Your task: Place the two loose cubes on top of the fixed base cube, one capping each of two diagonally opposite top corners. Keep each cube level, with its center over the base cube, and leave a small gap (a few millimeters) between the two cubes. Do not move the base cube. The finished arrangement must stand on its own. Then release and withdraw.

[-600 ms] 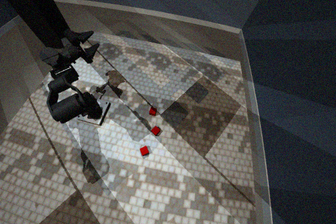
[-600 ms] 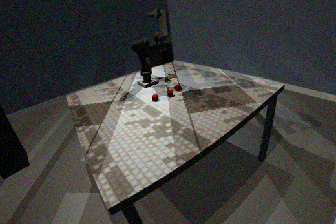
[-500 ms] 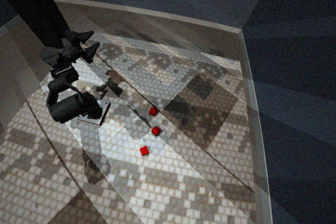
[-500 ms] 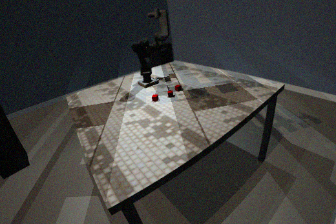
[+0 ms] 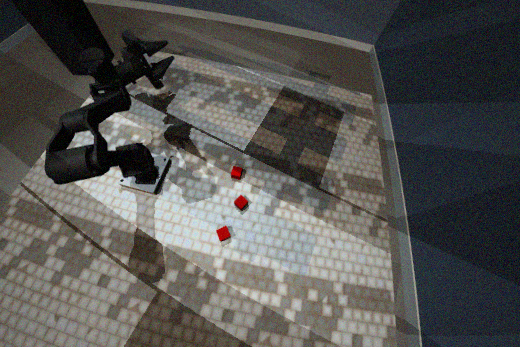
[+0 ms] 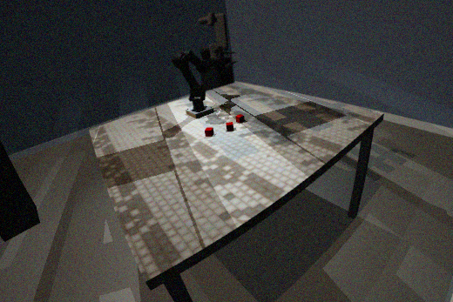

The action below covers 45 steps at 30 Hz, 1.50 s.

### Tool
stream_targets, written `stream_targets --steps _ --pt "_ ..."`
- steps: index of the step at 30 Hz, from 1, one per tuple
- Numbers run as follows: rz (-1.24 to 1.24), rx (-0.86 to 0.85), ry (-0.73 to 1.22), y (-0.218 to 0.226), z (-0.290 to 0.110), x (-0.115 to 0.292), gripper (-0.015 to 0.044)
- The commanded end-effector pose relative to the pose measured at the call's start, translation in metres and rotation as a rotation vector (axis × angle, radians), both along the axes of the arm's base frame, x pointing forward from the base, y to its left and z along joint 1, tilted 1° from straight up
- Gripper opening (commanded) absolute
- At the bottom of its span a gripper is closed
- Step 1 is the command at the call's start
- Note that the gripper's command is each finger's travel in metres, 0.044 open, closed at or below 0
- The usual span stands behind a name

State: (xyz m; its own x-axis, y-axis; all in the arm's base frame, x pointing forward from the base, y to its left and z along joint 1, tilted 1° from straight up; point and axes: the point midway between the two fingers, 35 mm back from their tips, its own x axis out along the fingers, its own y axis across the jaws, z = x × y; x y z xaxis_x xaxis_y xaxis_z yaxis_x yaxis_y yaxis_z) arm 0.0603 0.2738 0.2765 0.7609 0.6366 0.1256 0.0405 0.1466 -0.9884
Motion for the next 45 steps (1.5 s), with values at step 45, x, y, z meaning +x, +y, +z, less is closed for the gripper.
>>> stream_targets --steps 45 --pt "-0.694 -0.48 0.602 -0.144 -0.082 0.305 0.0265"
